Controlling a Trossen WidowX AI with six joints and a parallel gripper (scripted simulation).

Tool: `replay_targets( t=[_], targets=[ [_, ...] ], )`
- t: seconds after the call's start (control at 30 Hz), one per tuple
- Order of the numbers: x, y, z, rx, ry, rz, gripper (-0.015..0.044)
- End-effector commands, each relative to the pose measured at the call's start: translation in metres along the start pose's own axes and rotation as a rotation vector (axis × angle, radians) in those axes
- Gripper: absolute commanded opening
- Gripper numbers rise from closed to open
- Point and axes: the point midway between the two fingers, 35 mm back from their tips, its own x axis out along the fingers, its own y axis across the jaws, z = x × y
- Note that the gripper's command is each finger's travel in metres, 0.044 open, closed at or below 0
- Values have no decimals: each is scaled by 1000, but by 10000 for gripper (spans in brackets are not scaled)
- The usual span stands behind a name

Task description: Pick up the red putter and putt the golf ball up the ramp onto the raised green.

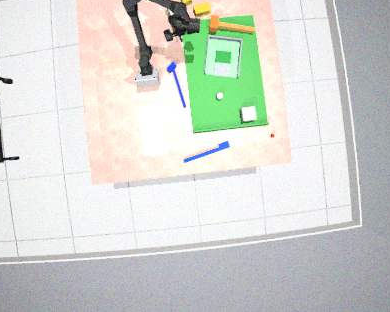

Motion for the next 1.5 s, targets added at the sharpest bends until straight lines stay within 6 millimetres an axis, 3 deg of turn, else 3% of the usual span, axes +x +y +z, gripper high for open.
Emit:
replay_targets(
  t=[0.0, 0.73, 1.23, 1.47],
  targets=[
    [12, 2, -2, 4, -6, 5, 440],
    [35, 2, -8, 3, -7, 5, 440],
    [32, 1, -7, -1, -3, 2, 46],
    [32, 1, -7, -1, -3, 2, 0]
  ],
)
